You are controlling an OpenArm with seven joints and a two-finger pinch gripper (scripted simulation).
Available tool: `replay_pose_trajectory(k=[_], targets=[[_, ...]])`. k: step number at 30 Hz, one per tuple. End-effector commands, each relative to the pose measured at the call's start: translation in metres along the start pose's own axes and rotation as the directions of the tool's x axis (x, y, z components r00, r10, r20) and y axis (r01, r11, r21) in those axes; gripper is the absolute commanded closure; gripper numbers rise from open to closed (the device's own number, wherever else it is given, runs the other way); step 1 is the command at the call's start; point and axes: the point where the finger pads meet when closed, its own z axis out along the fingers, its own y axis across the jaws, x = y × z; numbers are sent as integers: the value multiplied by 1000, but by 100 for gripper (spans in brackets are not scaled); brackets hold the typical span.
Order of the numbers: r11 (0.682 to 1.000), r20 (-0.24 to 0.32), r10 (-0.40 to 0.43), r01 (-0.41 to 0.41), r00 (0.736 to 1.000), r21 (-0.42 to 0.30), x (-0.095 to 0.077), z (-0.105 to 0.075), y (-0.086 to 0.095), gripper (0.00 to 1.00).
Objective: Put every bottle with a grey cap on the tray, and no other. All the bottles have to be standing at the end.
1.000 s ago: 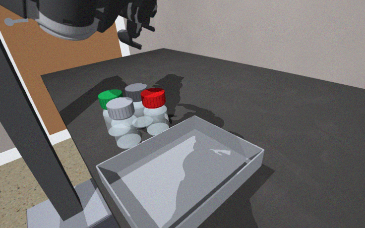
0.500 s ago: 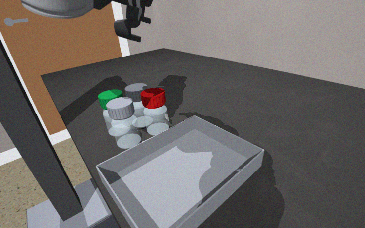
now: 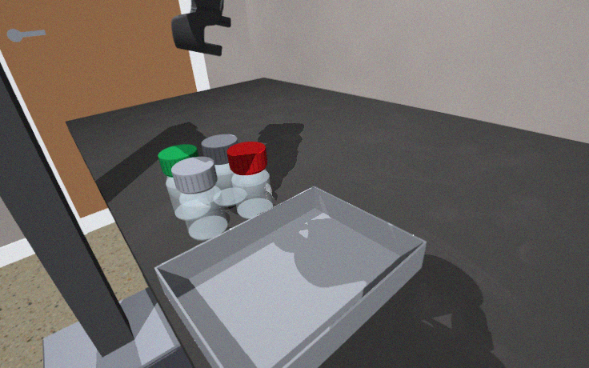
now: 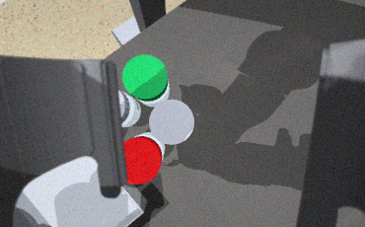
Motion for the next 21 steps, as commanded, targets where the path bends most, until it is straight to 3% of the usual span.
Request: replay_pose_trajectory(k=[1,6,21], targets=[[998,-17,-55,55,998,24,5,-7,-5,58],[982,-20,-160,161,987,101,11,-29,-30,58],[983,-15,-158,159,987,93,10,-30,-29,58]])
